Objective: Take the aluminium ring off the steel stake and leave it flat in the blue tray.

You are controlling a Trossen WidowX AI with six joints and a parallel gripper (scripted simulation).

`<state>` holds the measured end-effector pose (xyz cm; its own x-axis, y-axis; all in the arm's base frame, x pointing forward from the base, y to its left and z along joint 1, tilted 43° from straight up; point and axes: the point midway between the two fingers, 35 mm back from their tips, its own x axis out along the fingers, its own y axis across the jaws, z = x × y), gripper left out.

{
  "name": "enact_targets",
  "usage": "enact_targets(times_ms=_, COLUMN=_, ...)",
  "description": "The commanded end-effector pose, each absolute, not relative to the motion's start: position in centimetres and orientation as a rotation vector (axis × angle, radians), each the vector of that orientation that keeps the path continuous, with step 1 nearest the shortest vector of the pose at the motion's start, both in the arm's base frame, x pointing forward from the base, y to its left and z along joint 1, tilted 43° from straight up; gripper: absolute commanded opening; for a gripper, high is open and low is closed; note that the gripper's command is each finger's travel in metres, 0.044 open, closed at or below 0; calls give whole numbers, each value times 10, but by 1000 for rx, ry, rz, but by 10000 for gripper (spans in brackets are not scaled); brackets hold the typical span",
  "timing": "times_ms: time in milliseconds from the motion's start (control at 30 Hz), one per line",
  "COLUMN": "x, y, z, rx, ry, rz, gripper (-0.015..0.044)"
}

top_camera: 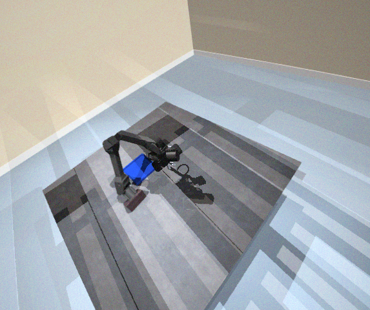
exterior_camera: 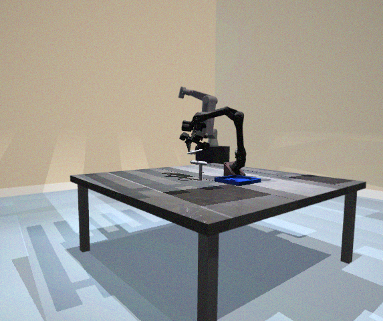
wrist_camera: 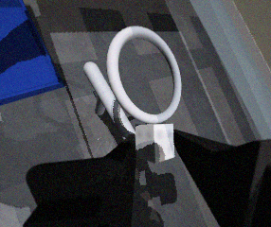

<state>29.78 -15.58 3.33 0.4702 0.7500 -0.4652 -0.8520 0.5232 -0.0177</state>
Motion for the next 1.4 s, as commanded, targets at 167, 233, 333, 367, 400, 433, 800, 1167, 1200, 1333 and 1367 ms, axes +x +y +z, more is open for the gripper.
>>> enact_targets(times_ms=167, x=289, y=-151, z=46, rx=-449, ry=310, rz=986, gripper=0)
enact_targets(times_ms=233, x=287, y=-149, z=48, rx=-489, ry=286, rz=984, gripper=0)
enact_targets(times_ms=333, x=283, y=-146, z=51, rx=-549, ry=250, rz=982, gripper=0)
enact_targets(times_ms=367, x=282, y=-145, z=52, rx=-569, ry=238, rz=980, gripper=0)
enact_targets(times_ms=400, x=281, y=-144, z=53, rx=-589, ry=226, rz=979, gripper=0)
enact_targets(times_ms=433, x=280, y=-144, z=54, rx=-609, ry=214, rz=978, gripper=0)
enact_targets(times_ms=800, x=277, y=-136, z=58, rx=-617, ry=242, rz=996, gripper=0)
enact_targets(times_ms=1167, x=274, y=-119, z=64, rx=-485, ry=450, rz=1038, gripper=0)
enact_targets(times_ms=1200, x=274, y=-118, z=64, rx=-474, ry=471, rz=1039, gripper=0)
enact_targets(times_ms=1333, x=272, y=-112, z=67, rx=-429, ry=554, rz=1039, gripper=0)
enact_targets(times_ms=1367, x=272, y=-111, z=67, rx=-418, ry=575, rz=1037, gripper=0)
